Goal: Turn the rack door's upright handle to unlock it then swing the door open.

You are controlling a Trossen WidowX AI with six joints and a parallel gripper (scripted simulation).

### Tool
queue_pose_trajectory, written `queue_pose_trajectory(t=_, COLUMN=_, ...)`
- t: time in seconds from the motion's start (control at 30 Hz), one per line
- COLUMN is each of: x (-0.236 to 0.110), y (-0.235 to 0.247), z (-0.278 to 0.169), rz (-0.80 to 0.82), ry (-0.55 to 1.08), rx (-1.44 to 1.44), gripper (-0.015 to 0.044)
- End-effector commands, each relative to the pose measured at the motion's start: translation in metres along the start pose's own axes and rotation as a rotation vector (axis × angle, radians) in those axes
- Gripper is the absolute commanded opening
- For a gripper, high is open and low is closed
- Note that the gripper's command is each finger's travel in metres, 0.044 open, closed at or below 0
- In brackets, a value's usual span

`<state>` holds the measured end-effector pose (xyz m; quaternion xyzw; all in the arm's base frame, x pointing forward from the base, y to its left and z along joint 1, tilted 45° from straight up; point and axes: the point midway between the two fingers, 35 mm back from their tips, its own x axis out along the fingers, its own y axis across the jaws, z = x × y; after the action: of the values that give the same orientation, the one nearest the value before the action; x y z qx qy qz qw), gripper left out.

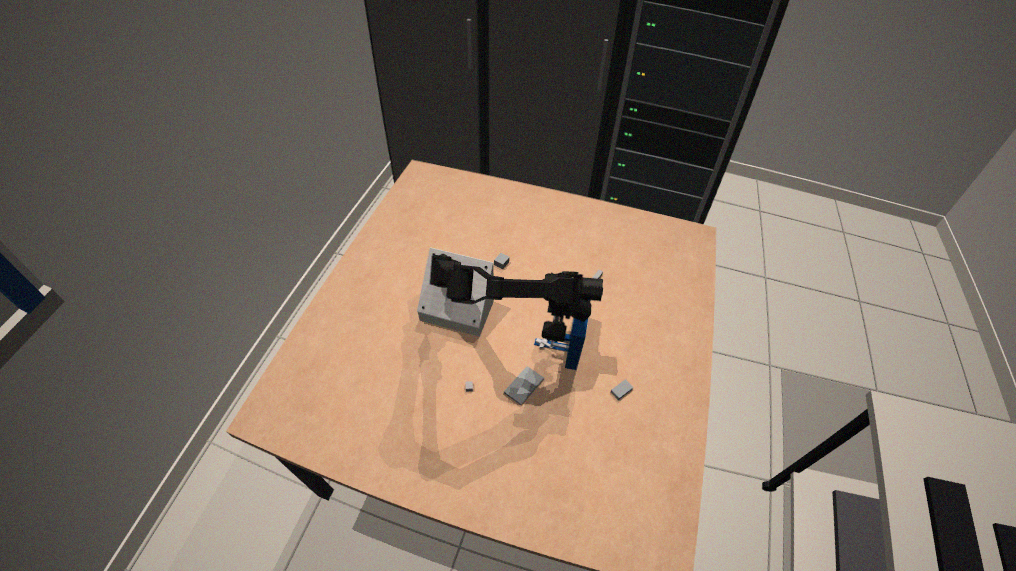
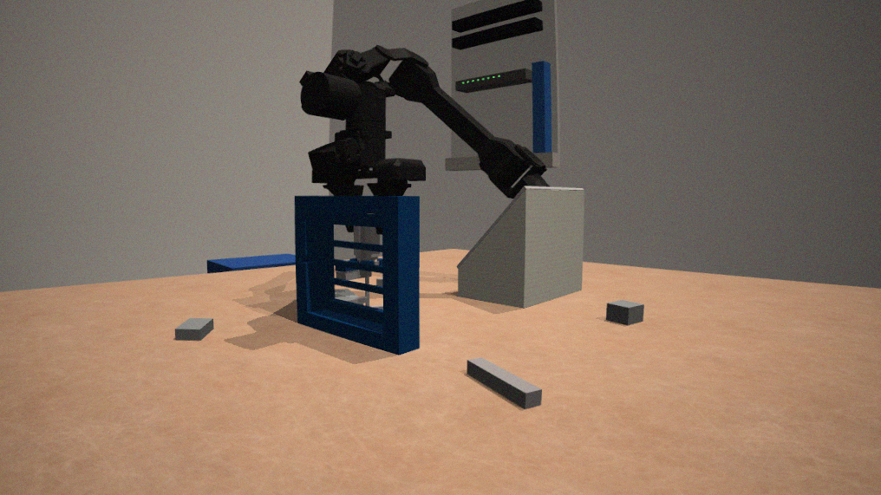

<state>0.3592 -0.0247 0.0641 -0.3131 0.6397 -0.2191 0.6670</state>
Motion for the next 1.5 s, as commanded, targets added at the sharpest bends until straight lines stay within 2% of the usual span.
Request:
queue_pose_trajectory(t=0.0, x=0.0067, y=-0.0004, z=-0.0030, rz=-0.008, ry=0.007, rx=-0.010, gripper=0.0296)
queue_pose_trajectory(t=0.03, x=0.0070, y=-0.0004, z=-0.0031, rz=-0.008, ry=0.007, rx=-0.010, gripper=0.0296)
queue_pose_trajectory(t=0.27, x=0.0070, y=-0.0004, z=-0.0031, rz=-0.008, ry=0.007, rx=-0.010, gripper=0.0112)
queue_pose_trajectory(t=0.7, x=0.0070, y=-0.0004, z=-0.0031, rz=-0.008, ry=0.007, rx=-0.010, gripper=0.0026)
queue_pose_trajectory(t=0.87, x=0.0070, y=-0.0004, z=-0.0031, rz=-0.008, ry=0.007, rx=0.023, gripper=0.0024)
queue_pose_trajectory(t=1.47, x=0.0070, y=-0.0004, z=-0.0031, rz=-0.011, ry=0.003, rx=0.901, gripper=0.0024)
